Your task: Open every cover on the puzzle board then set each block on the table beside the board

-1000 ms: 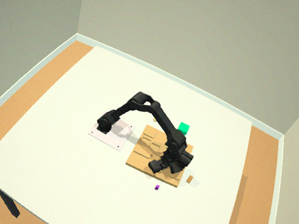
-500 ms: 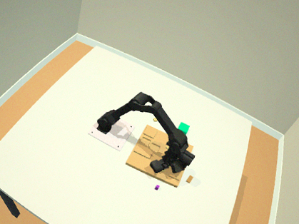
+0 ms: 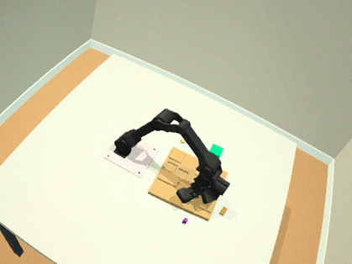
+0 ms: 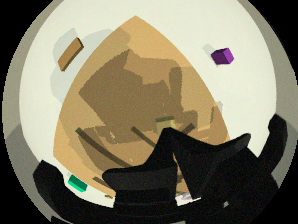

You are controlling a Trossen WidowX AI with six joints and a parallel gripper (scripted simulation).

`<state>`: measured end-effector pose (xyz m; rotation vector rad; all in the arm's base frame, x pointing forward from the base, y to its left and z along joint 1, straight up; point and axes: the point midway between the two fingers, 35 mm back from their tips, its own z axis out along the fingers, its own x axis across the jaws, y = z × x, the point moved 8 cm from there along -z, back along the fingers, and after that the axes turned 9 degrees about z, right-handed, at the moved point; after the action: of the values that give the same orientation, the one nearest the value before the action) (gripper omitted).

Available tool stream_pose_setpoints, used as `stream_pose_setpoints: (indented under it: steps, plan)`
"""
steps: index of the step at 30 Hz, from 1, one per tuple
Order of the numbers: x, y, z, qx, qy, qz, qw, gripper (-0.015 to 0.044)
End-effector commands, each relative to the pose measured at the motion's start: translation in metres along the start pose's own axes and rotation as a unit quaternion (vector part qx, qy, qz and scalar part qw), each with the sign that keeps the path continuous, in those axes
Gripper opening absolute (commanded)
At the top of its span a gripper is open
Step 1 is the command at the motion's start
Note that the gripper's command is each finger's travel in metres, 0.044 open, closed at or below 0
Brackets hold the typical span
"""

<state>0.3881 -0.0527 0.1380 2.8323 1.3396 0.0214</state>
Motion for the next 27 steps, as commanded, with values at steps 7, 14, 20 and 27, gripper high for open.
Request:
stream_pose_setpoints:
  steps: [7, 14, 20, 27]
  plan:
    - [-0.001, 0.000, -0.010, 0.000, 0.000, 0.001, 1.000, 0.0079]
    - [0.000, 0.000, -0.044, -0.003, 0.003, 0.000, 1.000, 0.0144]
    - [-0.001, -0.001, -0.060, -0.005, 0.004, -0.001, 1.000, 0.0144]
    - [-0.001, 0.000, -0.053, -0.005, 0.004, -0.001, 1.000, 0.0144]
